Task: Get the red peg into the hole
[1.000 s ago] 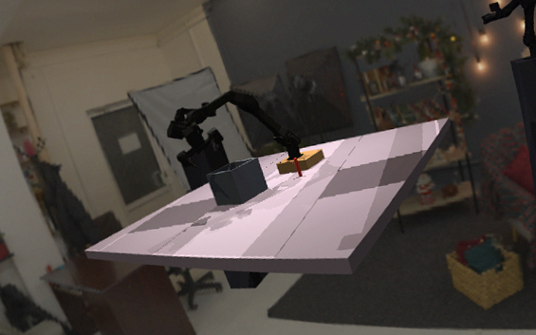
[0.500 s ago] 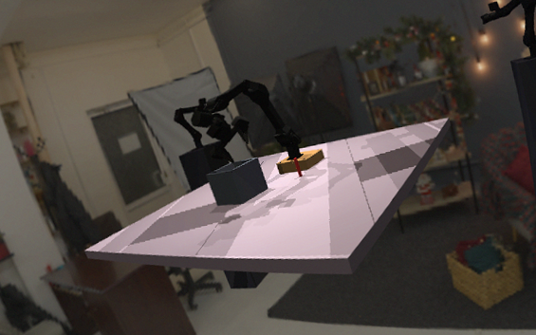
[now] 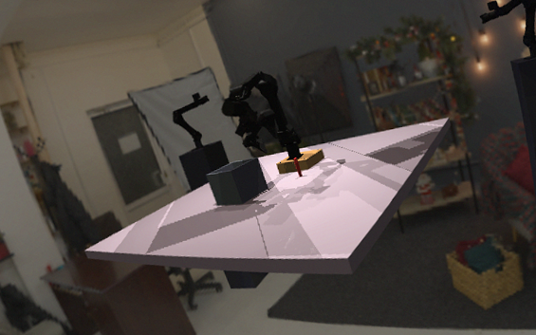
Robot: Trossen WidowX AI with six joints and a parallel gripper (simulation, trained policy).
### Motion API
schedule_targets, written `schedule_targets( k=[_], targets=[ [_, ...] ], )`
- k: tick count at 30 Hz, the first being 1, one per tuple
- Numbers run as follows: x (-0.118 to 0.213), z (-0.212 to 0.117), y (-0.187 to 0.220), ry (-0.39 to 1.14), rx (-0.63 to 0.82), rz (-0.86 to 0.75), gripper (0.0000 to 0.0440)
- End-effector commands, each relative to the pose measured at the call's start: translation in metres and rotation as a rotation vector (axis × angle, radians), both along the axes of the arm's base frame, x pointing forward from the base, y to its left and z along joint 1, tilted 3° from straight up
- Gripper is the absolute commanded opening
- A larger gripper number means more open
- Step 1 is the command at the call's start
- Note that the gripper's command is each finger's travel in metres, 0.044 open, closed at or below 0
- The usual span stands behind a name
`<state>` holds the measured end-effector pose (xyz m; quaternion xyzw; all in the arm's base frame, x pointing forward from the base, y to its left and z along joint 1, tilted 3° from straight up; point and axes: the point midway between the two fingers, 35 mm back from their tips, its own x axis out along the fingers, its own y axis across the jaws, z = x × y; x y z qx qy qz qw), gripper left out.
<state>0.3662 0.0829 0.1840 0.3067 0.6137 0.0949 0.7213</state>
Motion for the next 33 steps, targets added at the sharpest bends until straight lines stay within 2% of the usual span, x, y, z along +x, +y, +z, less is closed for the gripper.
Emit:
schedule_targets(
  k=[1,21,33],
  targets=[
    [-0.024,-0.002,0.009,0.089,-0.023,-0.068,0.0434],
    [-0.151,-0.031,0.023,0.546,-0.212,-0.535,0.0440],
    [-0.190,-0.056,0.017,0.648,-0.345,-0.759,0.0440]
  ],
)
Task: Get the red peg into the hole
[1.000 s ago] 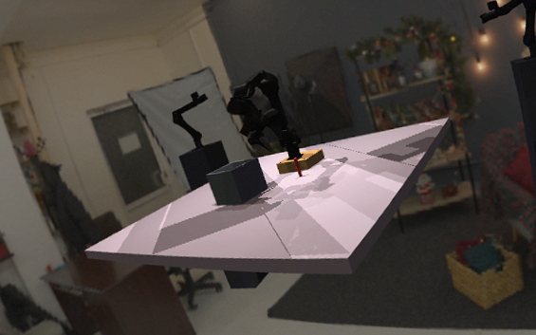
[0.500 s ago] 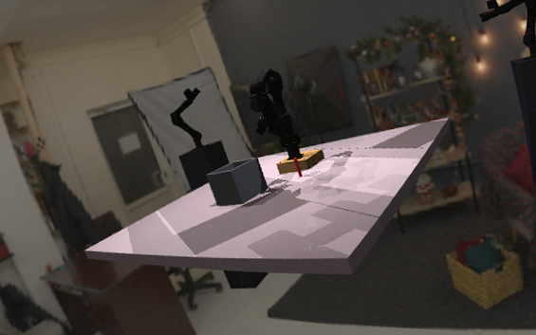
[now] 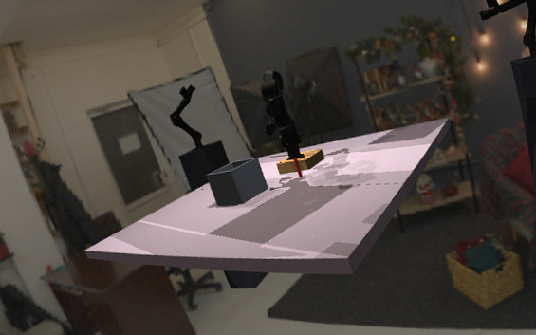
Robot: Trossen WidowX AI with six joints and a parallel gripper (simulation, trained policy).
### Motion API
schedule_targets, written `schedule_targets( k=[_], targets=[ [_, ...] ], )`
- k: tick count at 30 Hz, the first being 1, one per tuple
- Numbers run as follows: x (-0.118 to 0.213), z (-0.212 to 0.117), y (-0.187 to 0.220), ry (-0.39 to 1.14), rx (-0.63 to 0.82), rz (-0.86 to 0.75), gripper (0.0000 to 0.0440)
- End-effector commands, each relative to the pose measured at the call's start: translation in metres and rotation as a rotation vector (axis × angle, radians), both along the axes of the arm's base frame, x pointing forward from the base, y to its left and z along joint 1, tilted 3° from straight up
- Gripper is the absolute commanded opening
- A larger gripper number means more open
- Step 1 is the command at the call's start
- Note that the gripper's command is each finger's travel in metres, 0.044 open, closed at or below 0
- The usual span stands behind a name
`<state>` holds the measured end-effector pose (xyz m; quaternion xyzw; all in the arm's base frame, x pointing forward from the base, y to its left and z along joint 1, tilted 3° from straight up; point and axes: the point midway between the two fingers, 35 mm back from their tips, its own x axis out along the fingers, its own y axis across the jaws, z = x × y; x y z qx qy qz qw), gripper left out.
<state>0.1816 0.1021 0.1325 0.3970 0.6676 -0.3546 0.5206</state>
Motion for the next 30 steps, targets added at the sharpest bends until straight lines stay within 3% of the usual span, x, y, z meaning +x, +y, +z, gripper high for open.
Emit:
schedule_targets(
  k=[1,23,26,30],
  targets=[
    [-0.006,-0.007,-0.003,0.012,-0.042,-0.041,0.0440],
    [-0.006,-0.085,-0.018,0.005,-0.163,-0.204,0.0435],
    [-0.004,-0.092,-0.018,-0.005,-0.167,-0.216,0.0411],
    [-0.001,-0.101,-0.016,-0.018,-0.164,-0.219,0.0326]
  ],
)
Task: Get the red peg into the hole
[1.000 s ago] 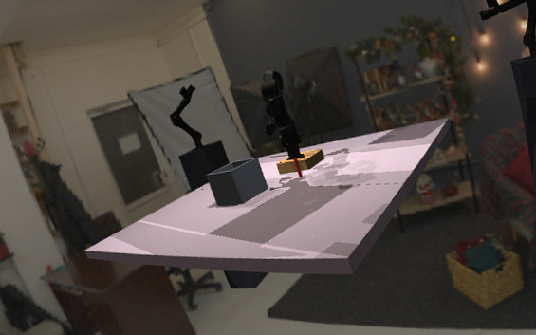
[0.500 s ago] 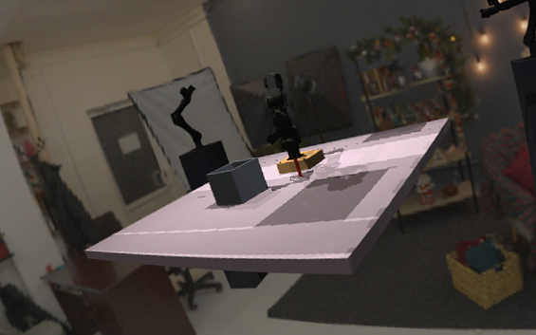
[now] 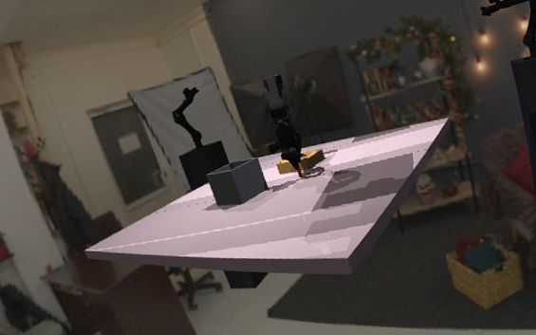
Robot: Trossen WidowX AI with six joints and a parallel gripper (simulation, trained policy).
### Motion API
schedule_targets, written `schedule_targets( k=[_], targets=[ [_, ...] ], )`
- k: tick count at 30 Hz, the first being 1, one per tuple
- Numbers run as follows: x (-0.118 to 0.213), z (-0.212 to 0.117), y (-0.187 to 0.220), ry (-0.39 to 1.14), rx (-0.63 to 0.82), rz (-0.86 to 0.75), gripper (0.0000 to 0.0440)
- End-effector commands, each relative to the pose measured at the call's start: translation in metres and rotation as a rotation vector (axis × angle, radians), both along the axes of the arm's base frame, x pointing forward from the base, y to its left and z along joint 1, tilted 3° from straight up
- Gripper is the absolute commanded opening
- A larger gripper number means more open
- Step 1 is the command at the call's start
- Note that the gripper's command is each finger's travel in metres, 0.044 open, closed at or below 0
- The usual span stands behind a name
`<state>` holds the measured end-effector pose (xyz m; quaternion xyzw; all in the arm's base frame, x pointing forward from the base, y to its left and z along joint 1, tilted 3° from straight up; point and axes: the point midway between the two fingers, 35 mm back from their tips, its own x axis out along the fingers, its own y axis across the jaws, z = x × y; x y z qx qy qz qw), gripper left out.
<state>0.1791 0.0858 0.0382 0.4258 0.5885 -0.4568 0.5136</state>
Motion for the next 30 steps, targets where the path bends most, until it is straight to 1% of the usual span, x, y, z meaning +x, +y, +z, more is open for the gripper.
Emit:
schedule_targets(
  k=[1,8,13,14,21,30],
  targets=[
    [0.003,-0.008,0.000,-0.007,-0.007,-0.006,0.0300],
    [0.009,-0.017,0.004,-0.017,0.000,0.010,0.0128],
    [0.015,-0.017,0.007,-0.031,0.012,0.035,0.0008],
    [0.017,-0.016,0.007,-0.037,0.019,0.033,0.0001],
    [0.027,0.004,0.010,-0.102,0.069,0.007,0.0000],
    [0.041,0.040,0.009,-0.198,0.122,-0.002,0.0000]
  ],
)
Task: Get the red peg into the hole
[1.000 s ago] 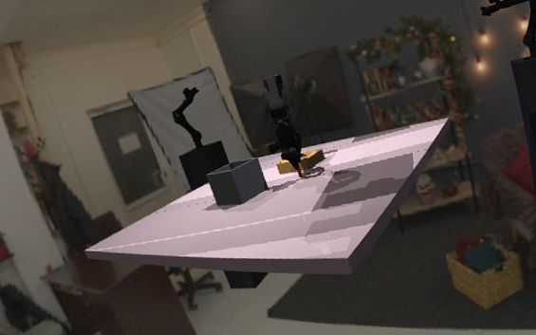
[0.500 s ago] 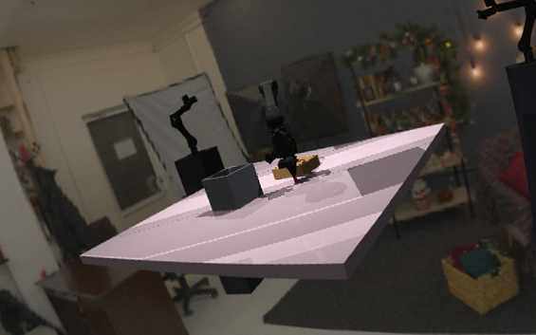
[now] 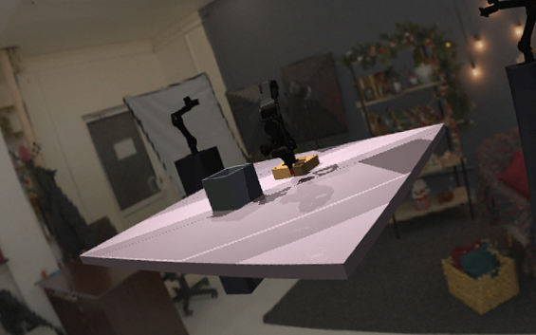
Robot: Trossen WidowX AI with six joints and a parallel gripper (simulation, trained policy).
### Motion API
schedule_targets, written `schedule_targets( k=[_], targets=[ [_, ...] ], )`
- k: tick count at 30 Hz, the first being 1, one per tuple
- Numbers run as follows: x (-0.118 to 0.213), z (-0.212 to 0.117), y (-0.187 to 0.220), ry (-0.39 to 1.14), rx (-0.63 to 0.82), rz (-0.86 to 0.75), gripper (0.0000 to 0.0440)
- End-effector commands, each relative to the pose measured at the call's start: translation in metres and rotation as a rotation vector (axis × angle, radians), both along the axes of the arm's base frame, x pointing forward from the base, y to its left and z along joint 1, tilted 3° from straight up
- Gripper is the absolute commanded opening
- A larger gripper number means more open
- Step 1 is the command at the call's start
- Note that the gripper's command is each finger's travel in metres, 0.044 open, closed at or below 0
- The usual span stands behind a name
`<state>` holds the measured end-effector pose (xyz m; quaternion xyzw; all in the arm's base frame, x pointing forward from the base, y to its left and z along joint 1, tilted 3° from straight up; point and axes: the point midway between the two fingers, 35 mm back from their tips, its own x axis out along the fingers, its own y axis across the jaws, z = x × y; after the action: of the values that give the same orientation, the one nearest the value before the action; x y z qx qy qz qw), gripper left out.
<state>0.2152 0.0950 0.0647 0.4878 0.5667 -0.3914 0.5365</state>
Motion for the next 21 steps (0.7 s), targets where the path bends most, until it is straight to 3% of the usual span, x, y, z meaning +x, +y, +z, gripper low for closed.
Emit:
schedule_targets(
  k=[1,21],
  targets=[
    [0.007,0.018,0.000,-0.047,0.023,0.002,0.0000],
    [0.032,0.101,-0.049,-0.230,-0.037,0.004,0.0000]
  ],
)
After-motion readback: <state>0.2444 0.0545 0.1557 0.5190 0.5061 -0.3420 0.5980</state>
